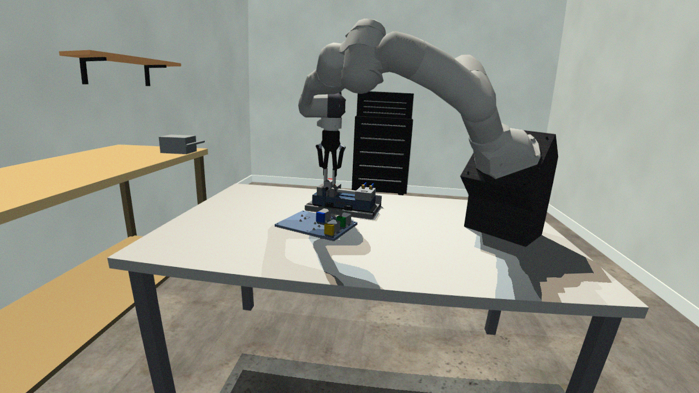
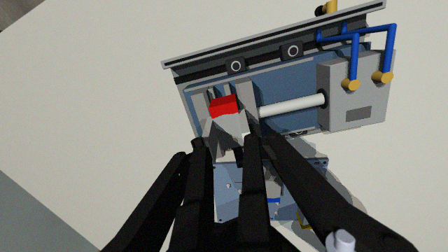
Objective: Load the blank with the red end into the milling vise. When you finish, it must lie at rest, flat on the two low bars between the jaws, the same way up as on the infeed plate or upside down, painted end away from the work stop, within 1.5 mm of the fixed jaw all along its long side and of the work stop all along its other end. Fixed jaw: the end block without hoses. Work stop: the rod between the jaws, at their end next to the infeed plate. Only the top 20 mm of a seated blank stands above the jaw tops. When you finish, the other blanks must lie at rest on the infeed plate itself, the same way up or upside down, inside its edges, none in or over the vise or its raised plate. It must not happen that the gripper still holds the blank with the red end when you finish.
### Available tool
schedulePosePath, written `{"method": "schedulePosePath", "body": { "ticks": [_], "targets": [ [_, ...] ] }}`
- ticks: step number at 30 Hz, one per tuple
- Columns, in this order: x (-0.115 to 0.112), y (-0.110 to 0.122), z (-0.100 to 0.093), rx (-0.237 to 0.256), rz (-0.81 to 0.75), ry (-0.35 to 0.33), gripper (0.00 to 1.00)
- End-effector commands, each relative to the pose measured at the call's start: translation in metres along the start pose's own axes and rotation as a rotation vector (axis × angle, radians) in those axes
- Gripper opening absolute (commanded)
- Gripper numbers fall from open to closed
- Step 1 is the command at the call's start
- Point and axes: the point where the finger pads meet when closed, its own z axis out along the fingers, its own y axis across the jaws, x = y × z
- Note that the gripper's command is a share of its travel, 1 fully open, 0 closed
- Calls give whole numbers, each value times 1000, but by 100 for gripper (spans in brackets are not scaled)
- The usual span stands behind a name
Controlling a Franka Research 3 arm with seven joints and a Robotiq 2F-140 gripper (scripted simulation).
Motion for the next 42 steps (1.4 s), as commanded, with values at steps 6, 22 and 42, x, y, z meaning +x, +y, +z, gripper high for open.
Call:
{"method": "schedulePosePath", "body": {
  "ticks": [6,22,42],
  "targets": [
    [1,-1,-3,3,-1,1,0],
    [1,0,-2,2,-1,1,0],
    [-4,-2,-1,3,-1,1,0]
  ]
}}
